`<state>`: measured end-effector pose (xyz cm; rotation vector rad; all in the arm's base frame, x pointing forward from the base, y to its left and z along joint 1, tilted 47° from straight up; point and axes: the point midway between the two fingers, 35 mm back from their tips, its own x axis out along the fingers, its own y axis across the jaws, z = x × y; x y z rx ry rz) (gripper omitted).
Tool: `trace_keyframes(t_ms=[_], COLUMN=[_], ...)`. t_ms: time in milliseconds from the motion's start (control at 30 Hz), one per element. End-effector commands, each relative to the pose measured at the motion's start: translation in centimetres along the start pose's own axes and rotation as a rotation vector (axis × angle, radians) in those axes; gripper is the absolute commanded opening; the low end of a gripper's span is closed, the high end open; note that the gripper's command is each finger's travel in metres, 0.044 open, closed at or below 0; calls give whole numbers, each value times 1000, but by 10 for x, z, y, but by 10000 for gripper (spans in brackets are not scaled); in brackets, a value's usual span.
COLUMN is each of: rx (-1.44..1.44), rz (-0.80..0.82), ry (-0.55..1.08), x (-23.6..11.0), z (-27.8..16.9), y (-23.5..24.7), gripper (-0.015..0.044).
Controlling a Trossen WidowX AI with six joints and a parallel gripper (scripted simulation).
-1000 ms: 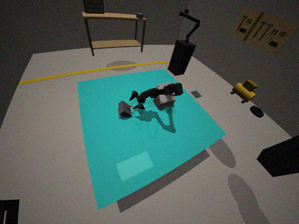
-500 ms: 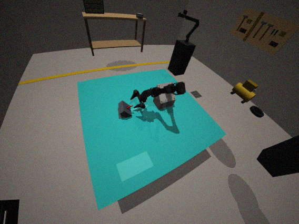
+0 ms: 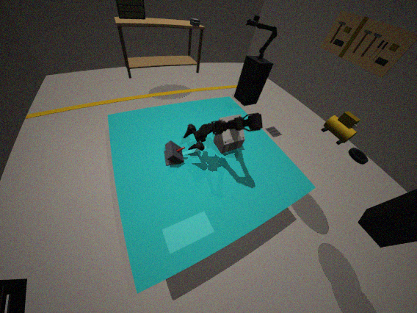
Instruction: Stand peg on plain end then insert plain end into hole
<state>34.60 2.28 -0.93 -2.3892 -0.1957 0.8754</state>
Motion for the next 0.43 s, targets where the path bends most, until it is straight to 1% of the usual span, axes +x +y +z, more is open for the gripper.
trace_keyframes(t_ms=[0, 400], rx=[-7, -5], rz=[-4, -3], ry=[2, 1], x=[-5, -16], z=[-1, -1], y=[-1, 0], gripper=[440, 440])
